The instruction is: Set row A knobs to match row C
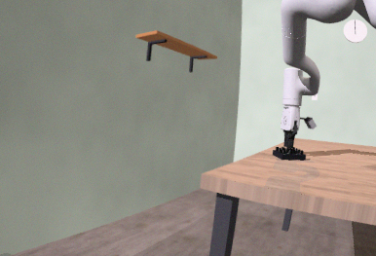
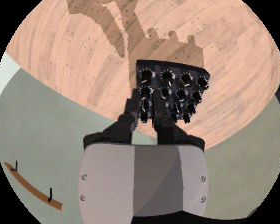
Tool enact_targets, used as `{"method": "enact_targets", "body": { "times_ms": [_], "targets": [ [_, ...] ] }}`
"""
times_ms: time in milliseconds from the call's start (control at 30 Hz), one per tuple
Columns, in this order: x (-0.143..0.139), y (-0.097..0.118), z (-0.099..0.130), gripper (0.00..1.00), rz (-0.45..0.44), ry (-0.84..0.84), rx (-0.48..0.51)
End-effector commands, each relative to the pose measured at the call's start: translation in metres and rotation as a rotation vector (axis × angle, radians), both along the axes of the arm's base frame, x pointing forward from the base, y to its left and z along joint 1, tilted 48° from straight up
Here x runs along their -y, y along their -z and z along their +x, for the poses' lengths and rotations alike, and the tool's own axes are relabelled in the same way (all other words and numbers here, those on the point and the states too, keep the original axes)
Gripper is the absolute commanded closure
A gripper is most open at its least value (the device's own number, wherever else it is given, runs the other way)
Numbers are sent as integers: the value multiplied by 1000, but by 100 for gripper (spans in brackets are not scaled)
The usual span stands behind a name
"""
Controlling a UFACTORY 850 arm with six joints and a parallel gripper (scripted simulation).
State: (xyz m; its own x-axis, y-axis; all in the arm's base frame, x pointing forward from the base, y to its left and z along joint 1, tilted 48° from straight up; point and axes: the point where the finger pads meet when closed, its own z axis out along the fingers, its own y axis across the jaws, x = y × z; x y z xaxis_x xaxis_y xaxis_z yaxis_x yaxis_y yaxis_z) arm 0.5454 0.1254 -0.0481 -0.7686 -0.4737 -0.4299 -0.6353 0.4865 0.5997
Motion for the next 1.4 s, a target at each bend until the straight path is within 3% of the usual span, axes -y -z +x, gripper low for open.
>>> {"method": "enact_targets", "body": {
  "times_ms": [0, 300, 800, 833, 1100, 1367],
  "targets": [
    [6, -6, 1, 81, 0, 1, 1],
    [20, -19, 3, 81, 0, 1, 2],
    [21, -20, 3, 81, 0, 1, 2],
    [21, -20, 3, 0, 0, 1, 2],
    [28, -26, 4, 0, 0, 1, 2],
    [62, -57, 7, 0, -1, 1, 2]
  ]
}}
